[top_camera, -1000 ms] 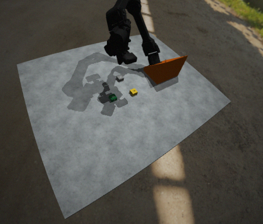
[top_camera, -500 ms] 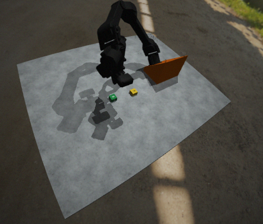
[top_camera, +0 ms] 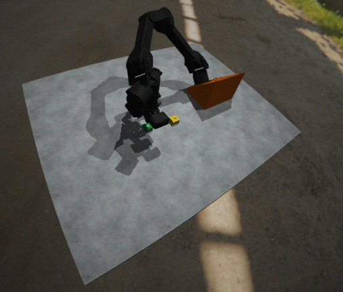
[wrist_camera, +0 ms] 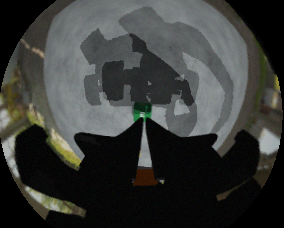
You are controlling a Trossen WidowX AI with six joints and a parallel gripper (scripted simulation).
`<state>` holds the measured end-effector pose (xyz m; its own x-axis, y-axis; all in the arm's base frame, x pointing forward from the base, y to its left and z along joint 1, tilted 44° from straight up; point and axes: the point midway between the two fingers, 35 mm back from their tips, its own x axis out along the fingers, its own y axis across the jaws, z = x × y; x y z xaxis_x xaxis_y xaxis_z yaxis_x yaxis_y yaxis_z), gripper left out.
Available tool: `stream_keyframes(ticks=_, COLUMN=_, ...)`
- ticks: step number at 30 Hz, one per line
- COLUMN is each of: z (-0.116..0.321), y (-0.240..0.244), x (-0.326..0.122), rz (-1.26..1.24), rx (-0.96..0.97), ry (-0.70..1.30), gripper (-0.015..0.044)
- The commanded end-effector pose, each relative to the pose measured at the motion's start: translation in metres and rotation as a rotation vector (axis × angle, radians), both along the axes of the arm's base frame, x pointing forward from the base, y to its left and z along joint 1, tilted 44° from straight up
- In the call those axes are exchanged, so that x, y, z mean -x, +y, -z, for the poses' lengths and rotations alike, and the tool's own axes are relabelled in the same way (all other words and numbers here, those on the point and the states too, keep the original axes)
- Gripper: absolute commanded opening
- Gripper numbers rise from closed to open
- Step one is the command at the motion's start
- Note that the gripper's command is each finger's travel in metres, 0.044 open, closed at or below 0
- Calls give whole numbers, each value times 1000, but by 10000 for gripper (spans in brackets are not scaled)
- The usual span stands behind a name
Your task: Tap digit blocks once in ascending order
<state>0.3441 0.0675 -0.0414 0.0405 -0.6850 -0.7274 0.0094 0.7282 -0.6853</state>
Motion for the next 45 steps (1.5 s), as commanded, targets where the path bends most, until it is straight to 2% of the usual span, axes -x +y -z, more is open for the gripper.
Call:
stream_keyframes(ticks=1, z=6, y=-7, x=2, rz=0, rx=10, ry=10, gripper=20)
stream_keyframes(ticks=17, z=17, y=-19, x=2, rz=0, rx=11, ry=10, gripper=20)
stream_keyframes(ticks=20, z=-2, y=0, x=3, rz=0, rx=9, ry=10, gripper=20)
stream_keyframes(ticks=26, z=-11, y=10, x=2, rz=-1, rx=9, ry=11, gripper=20)
stream_keyframes(ticks=31, z=-60, y=57, x=6, rz=0, rx=7, ry=12, gripper=20)
stream_keyframes(ticks=38, z=-62, y=59, x=8, rz=-1, rx=7, ry=12, gripper=20)
stream_keyframes(ticks=45, z=-49, y=74, x=87, rz=-4, rx=-1, ry=14, gripper=20)
